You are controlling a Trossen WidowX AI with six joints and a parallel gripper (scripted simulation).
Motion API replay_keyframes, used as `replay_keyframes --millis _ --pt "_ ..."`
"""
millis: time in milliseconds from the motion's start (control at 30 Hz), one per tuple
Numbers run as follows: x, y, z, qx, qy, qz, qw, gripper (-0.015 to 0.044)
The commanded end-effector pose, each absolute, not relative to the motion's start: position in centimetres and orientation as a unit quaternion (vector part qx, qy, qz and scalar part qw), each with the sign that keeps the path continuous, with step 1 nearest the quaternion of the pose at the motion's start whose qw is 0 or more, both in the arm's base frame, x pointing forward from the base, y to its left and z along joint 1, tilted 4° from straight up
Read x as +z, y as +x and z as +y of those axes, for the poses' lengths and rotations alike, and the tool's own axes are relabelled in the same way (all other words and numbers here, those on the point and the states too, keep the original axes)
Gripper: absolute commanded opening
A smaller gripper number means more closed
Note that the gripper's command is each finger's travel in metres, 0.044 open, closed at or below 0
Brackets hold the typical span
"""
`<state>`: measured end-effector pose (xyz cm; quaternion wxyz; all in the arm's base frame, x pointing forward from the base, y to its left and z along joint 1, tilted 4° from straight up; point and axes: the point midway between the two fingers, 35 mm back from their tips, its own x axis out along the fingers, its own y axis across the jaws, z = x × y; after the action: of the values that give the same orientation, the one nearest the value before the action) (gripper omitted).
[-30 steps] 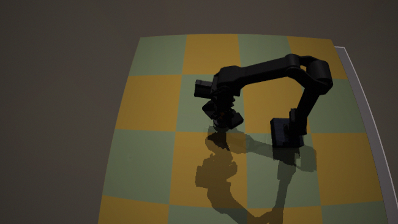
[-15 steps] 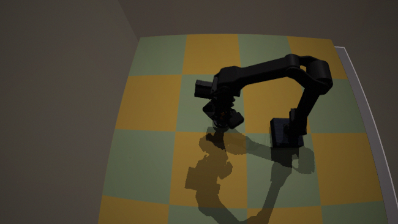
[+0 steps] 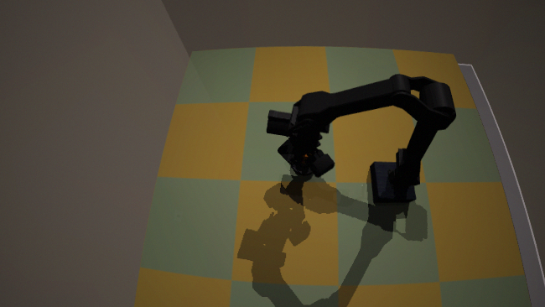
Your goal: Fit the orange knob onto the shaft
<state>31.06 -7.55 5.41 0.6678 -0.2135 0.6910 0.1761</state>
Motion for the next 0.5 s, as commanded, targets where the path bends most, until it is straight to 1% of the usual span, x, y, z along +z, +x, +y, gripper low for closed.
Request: replay_keyframes --millis 0,467 --pt "5.38 31.07 -7.55 0.179 -0.217 0.690 0.667 0.0000" --pt "5.32 31.14 -7.62 0.189 -0.226 0.688 0.664 0.0000"
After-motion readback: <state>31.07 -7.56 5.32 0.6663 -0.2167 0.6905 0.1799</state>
